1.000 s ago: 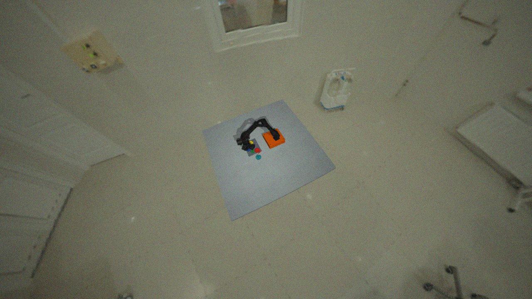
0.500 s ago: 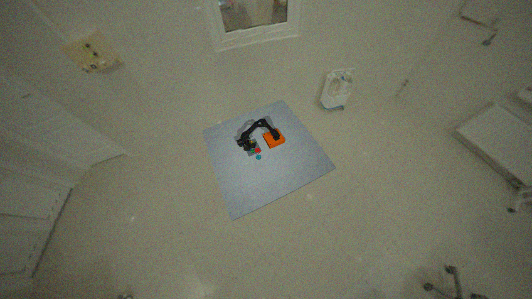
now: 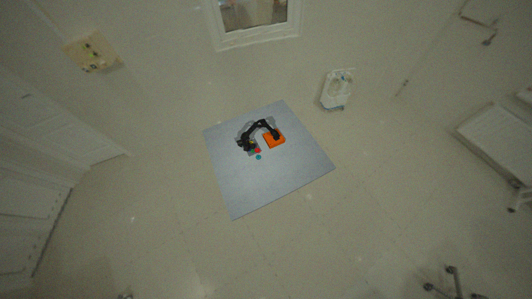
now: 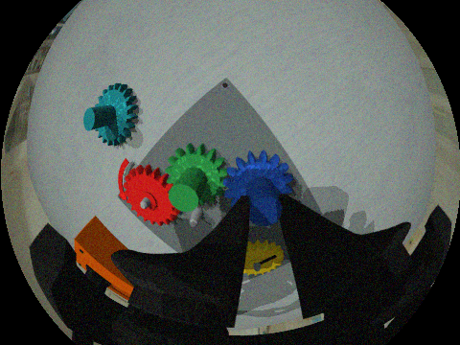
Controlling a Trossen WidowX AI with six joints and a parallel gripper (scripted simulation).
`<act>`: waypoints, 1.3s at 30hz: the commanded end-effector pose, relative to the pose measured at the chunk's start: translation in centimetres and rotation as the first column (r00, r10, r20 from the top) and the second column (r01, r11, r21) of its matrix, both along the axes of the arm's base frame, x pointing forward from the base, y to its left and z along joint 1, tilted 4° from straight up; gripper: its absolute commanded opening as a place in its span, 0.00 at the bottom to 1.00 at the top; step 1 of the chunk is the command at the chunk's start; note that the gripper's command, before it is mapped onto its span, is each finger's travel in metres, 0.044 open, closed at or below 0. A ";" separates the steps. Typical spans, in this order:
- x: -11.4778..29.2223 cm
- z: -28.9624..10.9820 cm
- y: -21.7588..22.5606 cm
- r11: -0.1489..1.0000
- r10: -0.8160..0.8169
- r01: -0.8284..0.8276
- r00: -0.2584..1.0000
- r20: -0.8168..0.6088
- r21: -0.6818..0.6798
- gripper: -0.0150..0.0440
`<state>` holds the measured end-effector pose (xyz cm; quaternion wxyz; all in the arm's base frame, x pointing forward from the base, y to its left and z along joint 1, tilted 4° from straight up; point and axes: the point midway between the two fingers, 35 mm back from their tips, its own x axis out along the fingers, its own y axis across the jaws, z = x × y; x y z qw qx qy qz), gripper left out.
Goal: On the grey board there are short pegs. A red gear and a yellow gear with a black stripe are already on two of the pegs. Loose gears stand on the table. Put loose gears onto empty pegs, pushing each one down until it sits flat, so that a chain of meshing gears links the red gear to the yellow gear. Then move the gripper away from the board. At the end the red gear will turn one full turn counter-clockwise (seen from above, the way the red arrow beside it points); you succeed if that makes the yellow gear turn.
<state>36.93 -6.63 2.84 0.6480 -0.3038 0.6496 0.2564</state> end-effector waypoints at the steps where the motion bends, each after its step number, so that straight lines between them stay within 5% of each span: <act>1: -0.1 -0.1 0.0 0.997 -0.080 0.080 0.997 0.004 -0.001 0.25; 14: 0.0 -0.2 -0.2 0.960 -0.280 0.280 0.960 0.016 0.006 0.25; 39: 0.0 -0.6 -0.1 0.995 0.095 -0.095 0.995 -0.008 -0.005 0.25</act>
